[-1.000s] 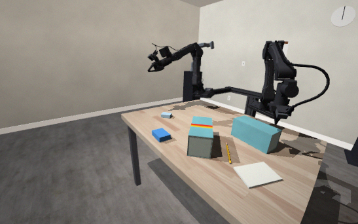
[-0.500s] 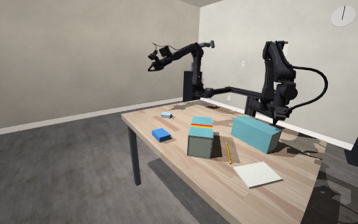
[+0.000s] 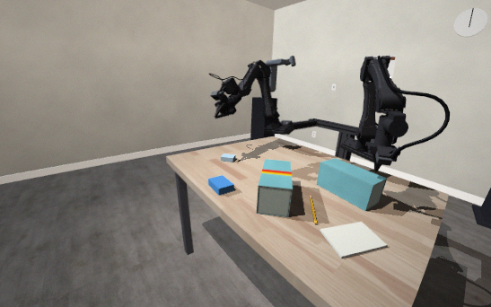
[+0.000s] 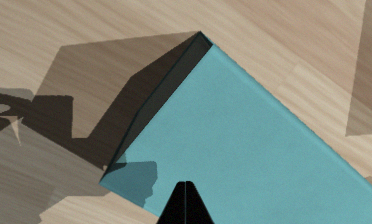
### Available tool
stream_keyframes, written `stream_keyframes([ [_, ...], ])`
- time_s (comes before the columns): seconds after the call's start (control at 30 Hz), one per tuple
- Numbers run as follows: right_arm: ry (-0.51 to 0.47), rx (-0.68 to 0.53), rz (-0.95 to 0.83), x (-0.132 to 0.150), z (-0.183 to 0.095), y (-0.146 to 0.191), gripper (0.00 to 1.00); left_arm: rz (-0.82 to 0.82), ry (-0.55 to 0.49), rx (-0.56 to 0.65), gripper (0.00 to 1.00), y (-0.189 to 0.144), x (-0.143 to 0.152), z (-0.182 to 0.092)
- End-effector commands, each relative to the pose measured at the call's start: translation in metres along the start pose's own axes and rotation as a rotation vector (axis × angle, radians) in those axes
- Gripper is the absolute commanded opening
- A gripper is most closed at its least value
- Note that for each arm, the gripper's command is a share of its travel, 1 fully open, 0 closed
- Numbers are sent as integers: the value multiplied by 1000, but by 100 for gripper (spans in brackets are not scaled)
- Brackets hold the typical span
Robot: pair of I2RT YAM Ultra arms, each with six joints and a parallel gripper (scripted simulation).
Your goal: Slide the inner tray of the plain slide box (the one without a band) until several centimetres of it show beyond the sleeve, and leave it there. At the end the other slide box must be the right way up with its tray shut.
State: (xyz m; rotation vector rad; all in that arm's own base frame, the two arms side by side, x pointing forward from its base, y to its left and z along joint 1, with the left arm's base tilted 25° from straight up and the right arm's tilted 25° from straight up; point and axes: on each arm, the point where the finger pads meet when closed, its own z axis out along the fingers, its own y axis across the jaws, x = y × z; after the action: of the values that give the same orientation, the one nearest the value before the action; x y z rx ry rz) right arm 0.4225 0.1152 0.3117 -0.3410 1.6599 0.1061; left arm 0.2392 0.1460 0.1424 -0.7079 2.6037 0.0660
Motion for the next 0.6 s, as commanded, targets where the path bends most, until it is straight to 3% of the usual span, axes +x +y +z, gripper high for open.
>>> stream_keyframes([
  [0.0,-34,-92,-86,14,20,41,1,8,-59,5,1,-1,-11,-13],
  [0.07,-23,-145,-115,29,26,66,1,8,-59,5,1,-1,-11,-13],
  [0.17,-33,-160,-129,28,30,75,1,8,-59,5,1,-1,-11,-13],
  [0.57,43,-482,-324,143,14,221,1,8,-59,5,1,-1,-11,-13],
])
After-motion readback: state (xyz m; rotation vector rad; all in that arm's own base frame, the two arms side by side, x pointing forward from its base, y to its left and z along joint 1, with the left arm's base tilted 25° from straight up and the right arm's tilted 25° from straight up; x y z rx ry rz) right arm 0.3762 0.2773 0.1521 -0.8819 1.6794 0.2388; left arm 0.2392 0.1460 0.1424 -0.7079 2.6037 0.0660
